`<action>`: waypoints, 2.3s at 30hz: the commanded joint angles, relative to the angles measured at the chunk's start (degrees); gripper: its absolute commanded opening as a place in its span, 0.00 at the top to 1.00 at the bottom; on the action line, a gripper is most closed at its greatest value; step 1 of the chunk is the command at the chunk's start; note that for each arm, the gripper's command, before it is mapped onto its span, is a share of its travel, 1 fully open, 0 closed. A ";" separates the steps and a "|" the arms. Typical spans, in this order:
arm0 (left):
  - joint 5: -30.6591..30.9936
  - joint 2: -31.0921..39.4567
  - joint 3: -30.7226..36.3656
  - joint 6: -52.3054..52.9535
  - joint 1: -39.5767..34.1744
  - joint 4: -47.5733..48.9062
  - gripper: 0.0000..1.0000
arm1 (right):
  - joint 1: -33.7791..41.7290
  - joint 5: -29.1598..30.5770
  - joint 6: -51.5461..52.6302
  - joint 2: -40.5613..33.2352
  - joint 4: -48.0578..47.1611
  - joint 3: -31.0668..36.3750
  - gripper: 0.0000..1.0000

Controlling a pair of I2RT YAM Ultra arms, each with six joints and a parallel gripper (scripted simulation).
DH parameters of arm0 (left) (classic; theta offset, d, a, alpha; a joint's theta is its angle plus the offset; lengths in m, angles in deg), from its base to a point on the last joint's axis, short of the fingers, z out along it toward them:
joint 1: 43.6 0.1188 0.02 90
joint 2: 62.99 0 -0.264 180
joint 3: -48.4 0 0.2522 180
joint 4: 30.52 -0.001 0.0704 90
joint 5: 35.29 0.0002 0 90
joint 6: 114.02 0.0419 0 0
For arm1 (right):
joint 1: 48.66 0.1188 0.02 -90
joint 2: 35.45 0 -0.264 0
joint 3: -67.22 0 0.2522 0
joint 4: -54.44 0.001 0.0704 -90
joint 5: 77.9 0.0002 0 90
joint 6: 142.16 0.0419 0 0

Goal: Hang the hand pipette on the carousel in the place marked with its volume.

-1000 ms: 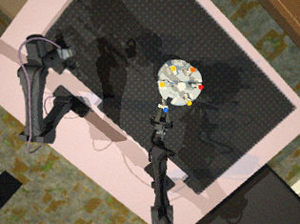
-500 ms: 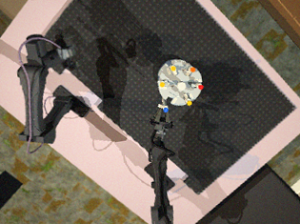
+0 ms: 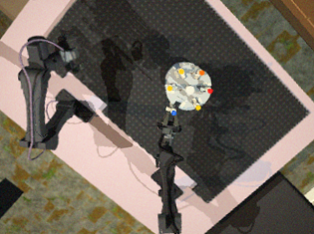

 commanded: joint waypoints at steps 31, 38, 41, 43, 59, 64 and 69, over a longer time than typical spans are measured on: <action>1.18 -0.08 -0.87 0.41 0.53 0.66 0.00 | -2.30 -1.89 0.57 0.97 -1.98 -4.93 0.88; 1.18 -0.08 -0.87 0.41 0.53 0.66 0.00 | -2.30 -1.89 0.57 0.97 -1.98 -4.93 0.88; 1.18 -0.08 -0.87 0.41 0.53 0.66 0.00 | -2.30 -1.89 0.57 0.97 -1.98 -4.93 0.88; 1.18 -0.08 -0.87 0.41 0.53 0.66 0.00 | -2.30 -1.89 0.57 0.97 -1.98 -4.93 0.88; 1.18 -0.08 -0.87 0.41 0.53 0.66 0.00 | -2.30 -1.89 0.57 0.97 -1.98 -4.93 0.88; 1.18 -0.08 -0.87 0.41 0.53 0.66 0.00 | -2.36 -1.94 0.57 0.54 -1.31 -5.12 0.88; 1.18 -0.08 -0.87 0.41 0.53 0.66 0.00 | -2.39 -1.97 0.56 0.26 -0.96 -5.25 0.88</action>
